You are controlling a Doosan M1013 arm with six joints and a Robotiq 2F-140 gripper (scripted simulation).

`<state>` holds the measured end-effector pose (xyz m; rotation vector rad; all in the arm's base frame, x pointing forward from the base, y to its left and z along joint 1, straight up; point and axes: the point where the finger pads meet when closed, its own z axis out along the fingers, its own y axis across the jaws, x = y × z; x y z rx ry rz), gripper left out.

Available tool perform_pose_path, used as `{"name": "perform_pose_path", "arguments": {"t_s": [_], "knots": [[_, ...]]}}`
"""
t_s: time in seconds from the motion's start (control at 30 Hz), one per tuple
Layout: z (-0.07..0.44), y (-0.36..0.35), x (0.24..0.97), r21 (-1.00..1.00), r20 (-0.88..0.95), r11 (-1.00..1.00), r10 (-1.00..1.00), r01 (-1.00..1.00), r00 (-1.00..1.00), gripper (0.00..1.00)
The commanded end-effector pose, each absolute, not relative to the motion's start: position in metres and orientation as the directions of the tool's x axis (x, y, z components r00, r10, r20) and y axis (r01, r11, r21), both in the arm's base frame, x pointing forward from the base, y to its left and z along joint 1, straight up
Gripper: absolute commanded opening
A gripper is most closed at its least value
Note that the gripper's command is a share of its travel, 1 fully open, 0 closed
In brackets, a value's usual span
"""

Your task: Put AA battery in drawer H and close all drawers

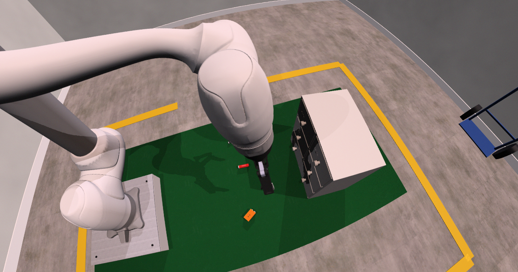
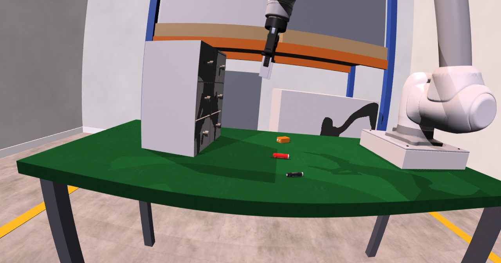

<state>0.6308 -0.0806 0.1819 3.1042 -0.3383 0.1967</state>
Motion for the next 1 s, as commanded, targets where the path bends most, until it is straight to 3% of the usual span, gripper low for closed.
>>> {"name": "perform_pose_path", "arguments": {"t_s": [0.0, 0.97], "knots": [[0.1848, -0.0799, 0.6278, -0.001, 0.082, -0.977, -0.215, -0.215, 0.973, 1.00], [0.1905, -0.0787, 0.6221, -0.001, 0.003, -0.977, -0.215, -0.215, 0.977, 1.00]]}}
